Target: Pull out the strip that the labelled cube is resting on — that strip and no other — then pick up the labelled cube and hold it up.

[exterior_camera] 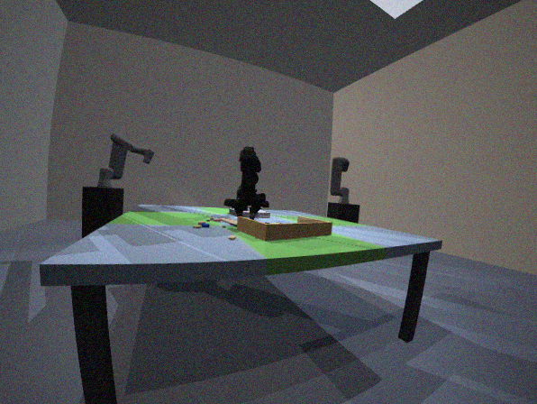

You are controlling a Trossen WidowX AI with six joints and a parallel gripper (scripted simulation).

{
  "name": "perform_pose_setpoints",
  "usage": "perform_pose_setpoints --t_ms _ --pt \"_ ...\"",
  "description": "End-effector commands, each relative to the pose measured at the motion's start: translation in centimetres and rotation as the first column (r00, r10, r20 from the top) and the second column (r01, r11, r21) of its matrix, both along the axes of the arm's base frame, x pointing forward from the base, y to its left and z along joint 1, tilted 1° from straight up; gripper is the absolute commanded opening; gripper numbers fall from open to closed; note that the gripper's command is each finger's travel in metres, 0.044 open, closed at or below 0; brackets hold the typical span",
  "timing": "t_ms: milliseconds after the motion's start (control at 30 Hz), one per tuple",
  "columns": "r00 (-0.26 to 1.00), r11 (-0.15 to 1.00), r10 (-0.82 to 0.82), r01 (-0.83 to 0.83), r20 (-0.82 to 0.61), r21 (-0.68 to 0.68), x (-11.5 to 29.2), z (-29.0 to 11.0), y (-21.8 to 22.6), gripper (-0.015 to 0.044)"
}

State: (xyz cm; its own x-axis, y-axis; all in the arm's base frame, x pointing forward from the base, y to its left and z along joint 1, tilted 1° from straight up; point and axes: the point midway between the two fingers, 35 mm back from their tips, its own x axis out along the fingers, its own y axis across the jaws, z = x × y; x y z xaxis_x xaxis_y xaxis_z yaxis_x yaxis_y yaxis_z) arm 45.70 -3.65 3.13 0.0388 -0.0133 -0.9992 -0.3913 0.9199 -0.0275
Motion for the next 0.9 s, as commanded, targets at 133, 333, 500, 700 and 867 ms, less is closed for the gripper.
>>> perform_pose_setpoints --t_ms 133,333,500,700,867 --pt "1.000 1.000 0.000 0.000 0.001 0.000 0.0 0.0 0.0 0.0118" --pt "1.000 1.000 0.000 0.000 0.001 0.000 0.0 0.1 0.0 0.0020" --pt "1.000 1.000 -0.001 0.001 -0.001 -0.001 -1.5 1.2 0.1 0.0000" --pt "1.000 1.000 -0.002 0.002 -0.003 -0.002 -3.6 2.6 0.3 0.0000" --pt "1.000 1.000 -0.003 0.003 -0.005 -0.002 -5.5 3.7 0.5 0.0000"
